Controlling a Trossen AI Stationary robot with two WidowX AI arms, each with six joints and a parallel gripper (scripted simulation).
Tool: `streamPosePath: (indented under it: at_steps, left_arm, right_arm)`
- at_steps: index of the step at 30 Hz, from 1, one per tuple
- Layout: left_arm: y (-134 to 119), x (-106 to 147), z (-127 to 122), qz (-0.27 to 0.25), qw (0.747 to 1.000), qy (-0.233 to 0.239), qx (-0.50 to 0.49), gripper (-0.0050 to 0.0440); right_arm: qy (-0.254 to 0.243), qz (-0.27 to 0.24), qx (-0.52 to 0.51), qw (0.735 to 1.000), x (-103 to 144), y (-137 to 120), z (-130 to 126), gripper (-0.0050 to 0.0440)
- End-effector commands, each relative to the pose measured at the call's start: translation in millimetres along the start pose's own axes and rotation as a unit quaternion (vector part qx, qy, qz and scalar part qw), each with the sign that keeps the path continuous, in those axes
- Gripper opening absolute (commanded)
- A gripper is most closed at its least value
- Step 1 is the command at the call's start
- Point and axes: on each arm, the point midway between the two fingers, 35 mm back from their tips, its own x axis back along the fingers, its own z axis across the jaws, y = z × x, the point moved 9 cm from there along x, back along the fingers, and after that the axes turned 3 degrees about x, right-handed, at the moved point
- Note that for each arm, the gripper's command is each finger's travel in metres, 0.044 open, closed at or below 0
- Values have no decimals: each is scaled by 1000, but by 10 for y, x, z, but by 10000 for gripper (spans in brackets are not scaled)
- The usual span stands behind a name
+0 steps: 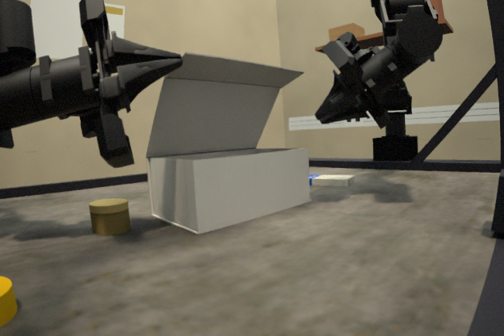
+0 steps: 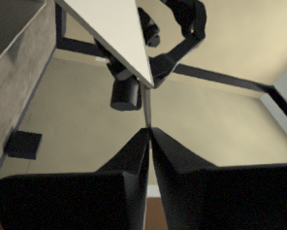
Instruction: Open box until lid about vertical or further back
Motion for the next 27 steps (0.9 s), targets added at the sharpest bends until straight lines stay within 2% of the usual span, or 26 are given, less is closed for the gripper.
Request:
streamPosePath:
  at_steps: [1, 27]
  left_arm:
    - [-27, -22, -83, 4, 1000, -14, 6, 6]
    - [-27, -22, -83, 4, 1000, -14, 6, 6]
  right_arm:
    - [6, 1, -8, 1000, 23, 27, 82, 60]
    - [6, 0, -9, 1000, -61, -7, 279, 60]
